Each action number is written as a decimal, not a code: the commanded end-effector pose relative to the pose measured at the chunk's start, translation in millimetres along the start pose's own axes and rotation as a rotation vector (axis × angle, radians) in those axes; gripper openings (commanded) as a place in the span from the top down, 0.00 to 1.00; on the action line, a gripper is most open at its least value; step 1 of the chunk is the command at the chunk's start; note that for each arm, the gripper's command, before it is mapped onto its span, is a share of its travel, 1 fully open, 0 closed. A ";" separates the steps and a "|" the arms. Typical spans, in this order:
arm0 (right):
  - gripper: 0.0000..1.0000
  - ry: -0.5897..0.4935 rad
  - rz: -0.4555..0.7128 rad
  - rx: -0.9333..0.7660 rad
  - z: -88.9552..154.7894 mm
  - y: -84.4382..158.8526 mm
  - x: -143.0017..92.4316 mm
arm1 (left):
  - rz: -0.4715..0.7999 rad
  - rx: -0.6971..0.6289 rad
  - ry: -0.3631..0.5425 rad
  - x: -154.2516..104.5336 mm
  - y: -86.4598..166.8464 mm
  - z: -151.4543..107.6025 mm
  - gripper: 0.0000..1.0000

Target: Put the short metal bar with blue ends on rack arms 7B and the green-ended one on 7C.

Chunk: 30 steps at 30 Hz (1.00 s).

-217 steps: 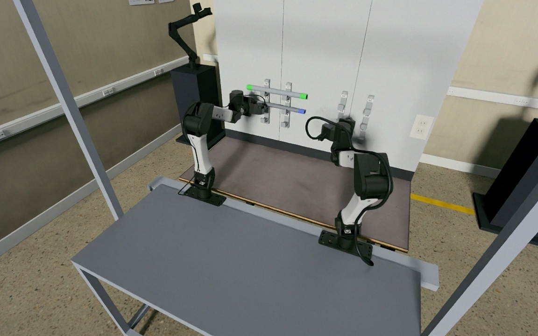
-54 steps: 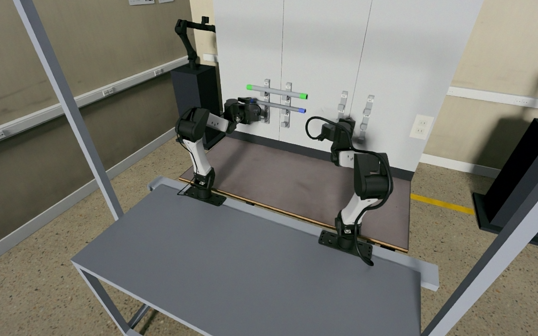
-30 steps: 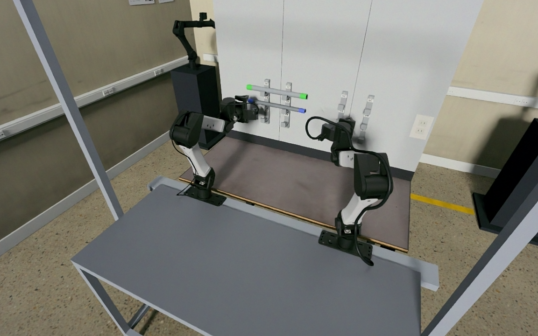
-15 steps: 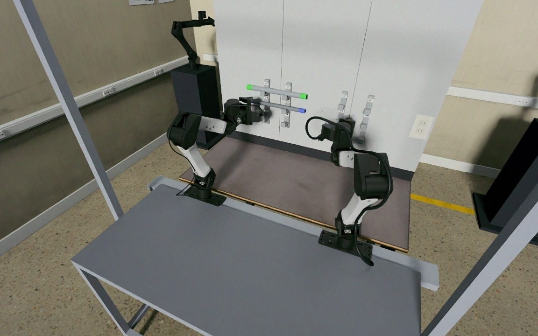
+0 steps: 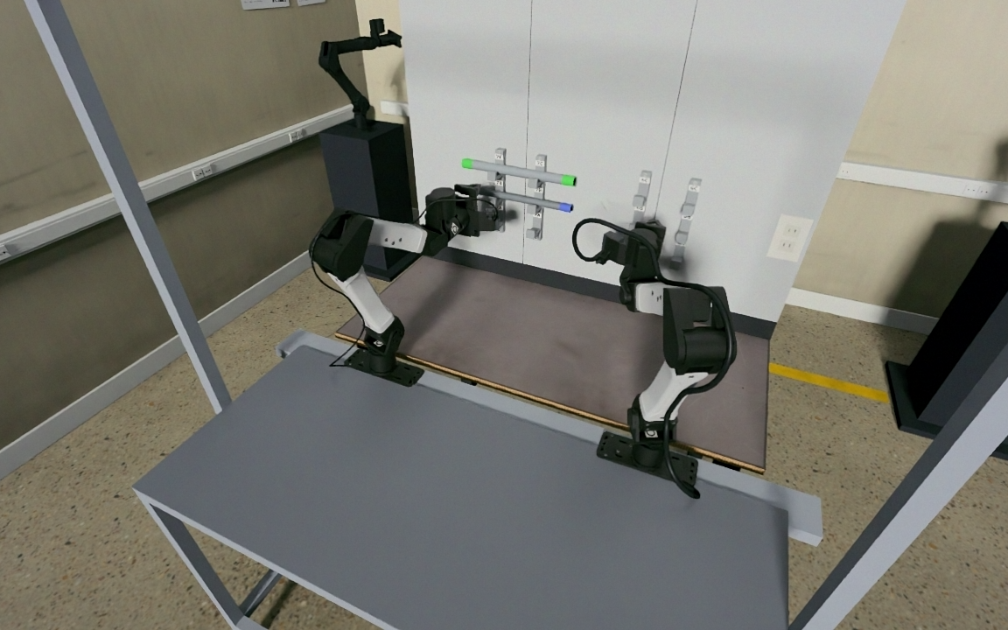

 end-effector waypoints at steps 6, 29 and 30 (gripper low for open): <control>0.00 -0.022 -0.002 -0.013 4.1 3.7 -3.0 | 0.024 0.001 0.025 -9.1 -7.3 -2.9 0.00; 0.00 -0.022 -0.002 -0.013 4.1 3.7 -3.0 | 0.024 0.001 0.025 -20.7 -43.7 2.5 0.00; 0.00 -0.022 -0.002 -0.013 4.1 3.7 -3.0 | 0.024 0.001 0.025 -21.2 -45.5 2.8 0.00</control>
Point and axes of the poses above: on each arm, the point where the finger pads meet when closed, its own x axis out along the fingers, its own z axis across the jaws, y = z × x, the point moved 7 cm from there along -x, back along the fingers, and after that the axes turned 5 degrees about x, right-handed, at the moved point
